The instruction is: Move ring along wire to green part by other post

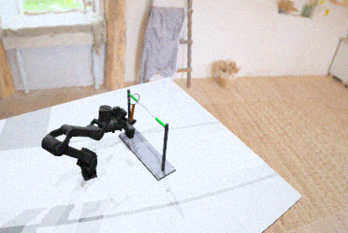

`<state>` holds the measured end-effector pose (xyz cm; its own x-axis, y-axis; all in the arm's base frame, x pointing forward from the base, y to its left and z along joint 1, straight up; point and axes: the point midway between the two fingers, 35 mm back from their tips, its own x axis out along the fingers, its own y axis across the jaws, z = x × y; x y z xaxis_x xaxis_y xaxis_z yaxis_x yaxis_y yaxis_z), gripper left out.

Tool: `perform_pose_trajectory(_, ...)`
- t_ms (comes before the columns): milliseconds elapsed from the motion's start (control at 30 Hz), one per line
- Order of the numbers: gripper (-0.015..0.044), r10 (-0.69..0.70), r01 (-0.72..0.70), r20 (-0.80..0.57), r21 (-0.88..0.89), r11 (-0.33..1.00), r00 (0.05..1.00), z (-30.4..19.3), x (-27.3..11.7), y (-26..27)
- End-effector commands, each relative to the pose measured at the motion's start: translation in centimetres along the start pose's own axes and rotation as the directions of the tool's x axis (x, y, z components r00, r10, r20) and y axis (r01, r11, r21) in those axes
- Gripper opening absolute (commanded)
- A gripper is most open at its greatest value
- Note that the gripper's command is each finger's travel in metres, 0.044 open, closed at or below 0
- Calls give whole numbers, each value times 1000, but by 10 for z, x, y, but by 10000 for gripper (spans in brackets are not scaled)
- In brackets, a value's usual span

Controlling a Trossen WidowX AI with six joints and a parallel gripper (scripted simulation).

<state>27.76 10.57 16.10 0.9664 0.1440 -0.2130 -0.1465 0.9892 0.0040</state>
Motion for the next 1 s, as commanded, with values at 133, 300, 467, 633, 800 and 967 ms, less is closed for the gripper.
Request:
perform_pose_trajectory(133,-150,-4,4,2,7,1000,1000,-8,3,1)
perform_pose_trajectory(300,-150,-4,4,2,7,1000,1000,-16,4,1)
perform_pose_trajectory(467,-150,-4,4,2,7,1000,1000,-18,5,1)
perform_pose_trajectory(633,-150,-4,4,2,7,1000,1000,-18,5,1)
perform_pose_trajectory(800,-150,-4,4,2,7,1000,1000,-18,5,1)
perform_pose_trajectory(967,-150,-4,4,2,7,1000,1000,-18,5,1)
